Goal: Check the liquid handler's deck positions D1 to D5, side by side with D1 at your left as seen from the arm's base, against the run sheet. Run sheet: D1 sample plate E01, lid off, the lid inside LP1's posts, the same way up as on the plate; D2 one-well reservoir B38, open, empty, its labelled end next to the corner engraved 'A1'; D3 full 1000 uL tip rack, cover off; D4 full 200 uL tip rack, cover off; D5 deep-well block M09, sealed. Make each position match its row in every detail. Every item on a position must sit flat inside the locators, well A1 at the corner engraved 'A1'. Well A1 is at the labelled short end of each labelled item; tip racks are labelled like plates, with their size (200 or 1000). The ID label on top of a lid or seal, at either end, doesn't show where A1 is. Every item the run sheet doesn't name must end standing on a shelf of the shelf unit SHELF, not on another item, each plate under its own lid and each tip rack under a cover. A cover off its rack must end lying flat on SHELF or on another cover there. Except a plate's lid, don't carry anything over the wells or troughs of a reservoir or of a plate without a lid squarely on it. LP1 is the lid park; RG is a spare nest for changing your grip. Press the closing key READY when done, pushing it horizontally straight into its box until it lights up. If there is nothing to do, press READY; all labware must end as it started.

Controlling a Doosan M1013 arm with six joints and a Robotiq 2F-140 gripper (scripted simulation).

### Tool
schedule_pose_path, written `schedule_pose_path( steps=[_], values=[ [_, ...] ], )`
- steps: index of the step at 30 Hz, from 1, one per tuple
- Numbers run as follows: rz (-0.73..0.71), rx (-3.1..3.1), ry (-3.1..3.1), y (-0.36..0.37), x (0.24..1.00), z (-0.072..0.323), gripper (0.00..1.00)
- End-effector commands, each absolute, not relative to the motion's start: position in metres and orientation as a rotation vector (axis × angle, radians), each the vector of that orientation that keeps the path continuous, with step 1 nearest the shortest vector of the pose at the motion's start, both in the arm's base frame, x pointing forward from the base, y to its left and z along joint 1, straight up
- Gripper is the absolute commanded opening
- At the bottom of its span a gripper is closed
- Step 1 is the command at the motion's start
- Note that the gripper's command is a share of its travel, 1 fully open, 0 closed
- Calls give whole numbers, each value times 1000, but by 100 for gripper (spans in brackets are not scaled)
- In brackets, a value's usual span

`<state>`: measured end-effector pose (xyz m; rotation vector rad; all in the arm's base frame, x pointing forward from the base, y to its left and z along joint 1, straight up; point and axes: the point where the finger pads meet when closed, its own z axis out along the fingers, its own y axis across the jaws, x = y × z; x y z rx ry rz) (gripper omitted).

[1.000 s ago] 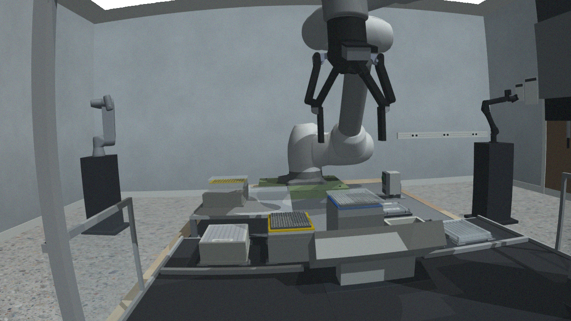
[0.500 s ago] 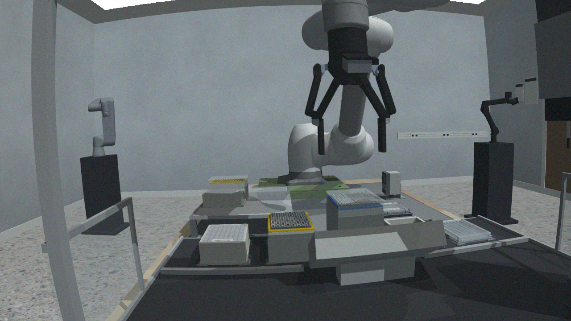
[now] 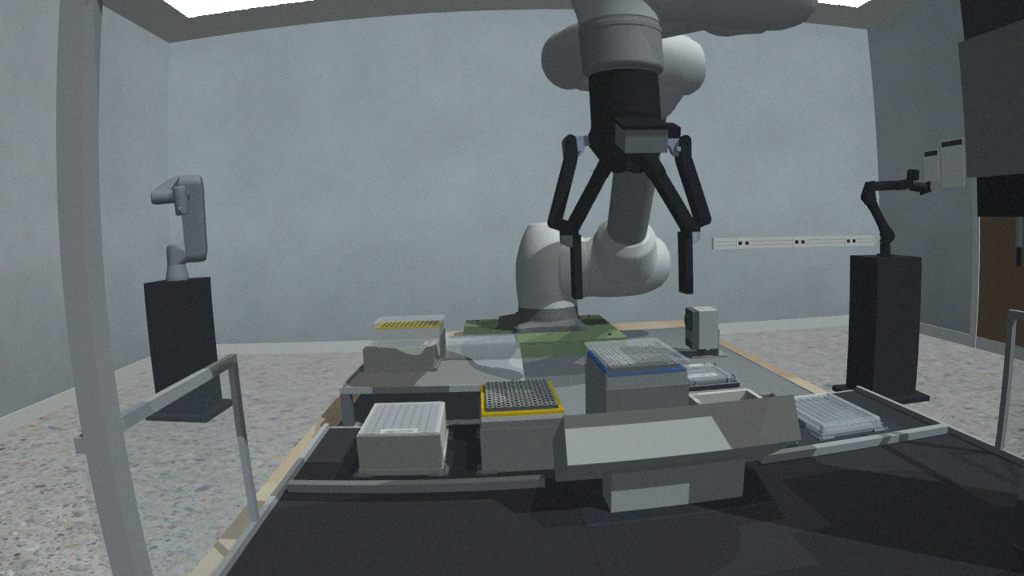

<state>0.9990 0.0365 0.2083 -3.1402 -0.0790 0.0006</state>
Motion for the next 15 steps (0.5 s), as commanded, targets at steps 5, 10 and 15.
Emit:
schedule_pose_path(
  steps=[5,10,15],
  values=[
    [-3,-3140,-79,37,999,200,79],
    [-3,-3140,-79,37,999,194,79],
    [-3,-3140,-79,37,999,185,79]
  ],
)
